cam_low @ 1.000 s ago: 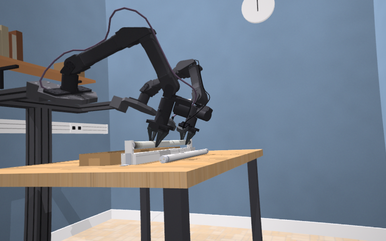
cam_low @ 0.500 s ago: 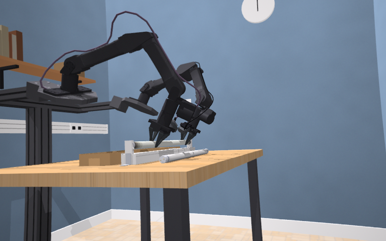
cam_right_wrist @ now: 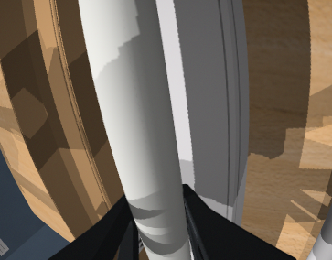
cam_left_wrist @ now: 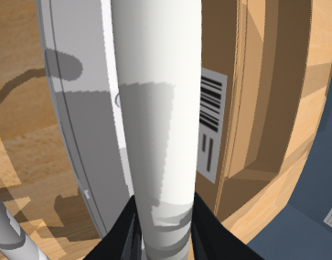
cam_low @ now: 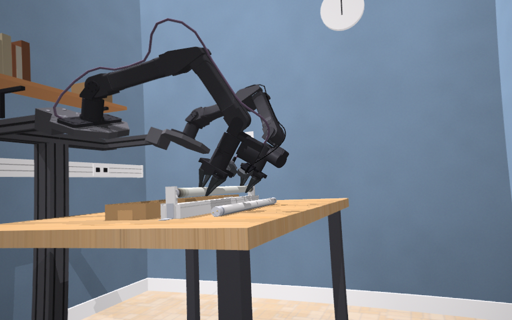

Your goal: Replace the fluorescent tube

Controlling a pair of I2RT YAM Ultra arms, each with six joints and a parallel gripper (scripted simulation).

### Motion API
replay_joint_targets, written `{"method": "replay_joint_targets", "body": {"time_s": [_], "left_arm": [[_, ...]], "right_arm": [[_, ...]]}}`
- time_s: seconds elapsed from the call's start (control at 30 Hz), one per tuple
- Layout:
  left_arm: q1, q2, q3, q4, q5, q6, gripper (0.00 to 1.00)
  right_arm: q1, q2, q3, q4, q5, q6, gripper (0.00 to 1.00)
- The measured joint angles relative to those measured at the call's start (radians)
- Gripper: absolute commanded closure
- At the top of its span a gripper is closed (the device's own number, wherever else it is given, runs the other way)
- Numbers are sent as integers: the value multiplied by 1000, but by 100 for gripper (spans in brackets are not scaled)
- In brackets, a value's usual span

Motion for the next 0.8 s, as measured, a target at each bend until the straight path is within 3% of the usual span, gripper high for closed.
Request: {"method": "replay_joint_targets", "body": {"time_s": [0.27, 0.3, 0.8], "left_arm": [[2, 10, 19, -18, 3, 0, 89], [2, 10, 19, -18, 3, 0, 51], [2, 9, 35, 2, 3, 0, 51]], "right_arm": [[-1, 9, 17, -16, -2, 1, 89], [-1, 9, 17, -16, -2, 1, 89], [-1, 9, 17, -16, -2, 1, 89]]}}
